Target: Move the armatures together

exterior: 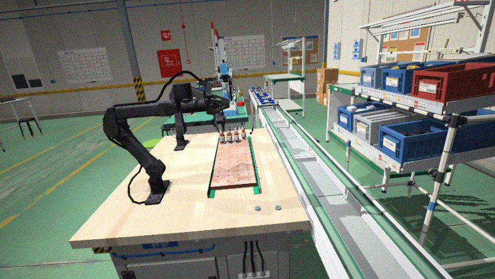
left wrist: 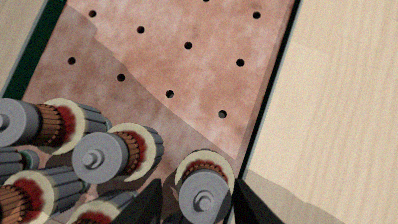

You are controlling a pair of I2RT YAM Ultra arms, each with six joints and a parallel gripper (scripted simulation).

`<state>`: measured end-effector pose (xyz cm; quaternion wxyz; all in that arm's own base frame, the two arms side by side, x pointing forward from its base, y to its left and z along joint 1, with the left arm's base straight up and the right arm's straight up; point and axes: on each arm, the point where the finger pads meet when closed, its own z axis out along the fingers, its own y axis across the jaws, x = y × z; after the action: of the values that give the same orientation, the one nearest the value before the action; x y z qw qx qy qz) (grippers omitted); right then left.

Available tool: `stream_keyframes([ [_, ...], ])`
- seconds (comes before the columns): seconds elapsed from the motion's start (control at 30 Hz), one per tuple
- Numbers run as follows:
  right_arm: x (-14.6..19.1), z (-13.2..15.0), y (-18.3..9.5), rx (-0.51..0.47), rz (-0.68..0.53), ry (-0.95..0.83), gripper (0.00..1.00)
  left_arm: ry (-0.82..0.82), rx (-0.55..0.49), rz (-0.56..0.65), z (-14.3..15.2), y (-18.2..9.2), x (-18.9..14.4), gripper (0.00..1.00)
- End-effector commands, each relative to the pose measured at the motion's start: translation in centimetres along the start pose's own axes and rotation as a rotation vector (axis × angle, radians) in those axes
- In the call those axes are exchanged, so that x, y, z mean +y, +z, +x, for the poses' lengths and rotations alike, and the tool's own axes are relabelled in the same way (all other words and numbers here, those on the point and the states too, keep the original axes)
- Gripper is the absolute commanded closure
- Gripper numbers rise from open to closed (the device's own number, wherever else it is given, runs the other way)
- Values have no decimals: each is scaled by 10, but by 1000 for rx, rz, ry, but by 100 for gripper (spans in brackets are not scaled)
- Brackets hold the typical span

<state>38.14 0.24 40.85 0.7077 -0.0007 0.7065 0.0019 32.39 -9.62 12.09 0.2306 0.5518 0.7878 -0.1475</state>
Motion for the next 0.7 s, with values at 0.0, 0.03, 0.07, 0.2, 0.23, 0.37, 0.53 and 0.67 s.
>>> stream_keyframes([
  [0.0,-2,-25,-8,-51,12,11,0,13,-38,-24,-10,-16,1,63],
  [0.03,-2,-25,-8,-51,12,11,0,15,-42,-32,-12,-18,4,63],
  [0.07,-2,-25,-8,-51,12,11,0,12,-48,-49,-14,-21,7,63],
  [0.2,-2,-25,-8,-51,12,11,0,25,-35,-11,-13,-46,-2,63],
  [0.23,-2,-25,-8,-51,12,11,0,25,-35,-10,-13,-50,-2,63],
  [0.37,-2,-25,-8,-51,12,11,0,21,-37,-15,-13,-55,0,63],
  [0.53,-2,-25,-8,-51,12,11,0,27,-35,-15,-14,-81,-3,63],
  [0.67,-2,-25,-8,-51,12,11,0,14,-27,8,-10,-92,-3,63],
])
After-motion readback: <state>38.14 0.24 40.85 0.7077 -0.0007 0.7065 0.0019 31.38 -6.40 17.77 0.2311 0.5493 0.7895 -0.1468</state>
